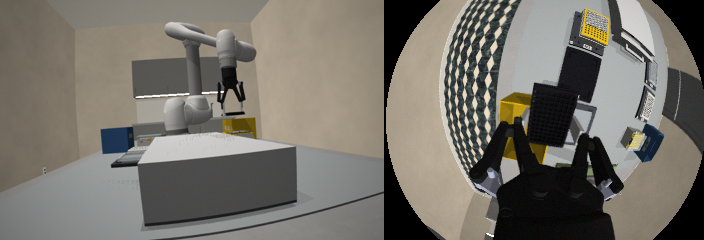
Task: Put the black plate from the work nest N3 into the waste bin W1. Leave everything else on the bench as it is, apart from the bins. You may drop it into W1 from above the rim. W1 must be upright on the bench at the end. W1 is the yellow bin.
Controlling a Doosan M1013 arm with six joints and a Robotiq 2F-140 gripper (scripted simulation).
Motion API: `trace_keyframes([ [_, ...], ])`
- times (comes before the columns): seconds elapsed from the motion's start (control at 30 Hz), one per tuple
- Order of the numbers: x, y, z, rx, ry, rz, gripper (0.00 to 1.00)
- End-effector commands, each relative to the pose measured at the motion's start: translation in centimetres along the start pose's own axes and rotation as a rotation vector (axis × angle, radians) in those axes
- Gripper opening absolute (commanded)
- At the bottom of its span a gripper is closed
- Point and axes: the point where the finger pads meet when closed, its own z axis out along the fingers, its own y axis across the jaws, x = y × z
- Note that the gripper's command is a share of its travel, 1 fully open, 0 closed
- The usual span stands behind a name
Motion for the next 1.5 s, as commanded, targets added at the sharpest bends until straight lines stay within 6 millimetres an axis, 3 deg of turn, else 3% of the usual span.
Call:
trace_keyframes([
  [0.0, -0.7, -0.5, 0.0, 0.0, 0.0, 0.0, 0.1],
  [1.2, -7.6, -5.4, 0.0, 0.0, 0.0, 0.0, 0.1],
  [1.47, -7.6, -5.4, 0.0, 0.0, 0.0, 0.0, 0.1],
])
